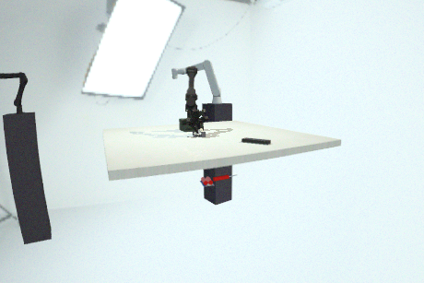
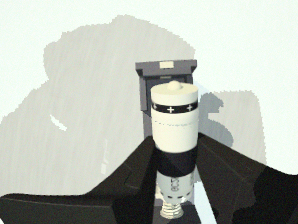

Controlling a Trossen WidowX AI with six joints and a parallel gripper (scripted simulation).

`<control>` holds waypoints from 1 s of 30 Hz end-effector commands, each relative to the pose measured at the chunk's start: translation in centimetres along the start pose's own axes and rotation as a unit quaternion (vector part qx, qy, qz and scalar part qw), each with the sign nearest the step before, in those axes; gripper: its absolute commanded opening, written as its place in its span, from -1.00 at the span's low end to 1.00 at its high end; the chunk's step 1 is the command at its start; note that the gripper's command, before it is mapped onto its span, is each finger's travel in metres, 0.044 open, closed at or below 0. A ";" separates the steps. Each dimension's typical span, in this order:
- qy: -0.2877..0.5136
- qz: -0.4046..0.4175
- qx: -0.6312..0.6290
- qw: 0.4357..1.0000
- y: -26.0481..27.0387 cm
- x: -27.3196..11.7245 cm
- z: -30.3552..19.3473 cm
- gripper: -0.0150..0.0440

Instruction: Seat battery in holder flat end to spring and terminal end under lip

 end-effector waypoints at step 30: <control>0.120 0.037 0.014 0.992 -0.6 1.3 1.9 -0.23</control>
Point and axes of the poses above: the point midway between the two fingers, 35 mm back from their tips, its own x axis out along the fingers, its own y axis across the jaws, z = x × y, the point moved 9 cm from there along -x, back along the fingers, and after that the axes turned 14 degrees about -x, right-handed, at the moved point
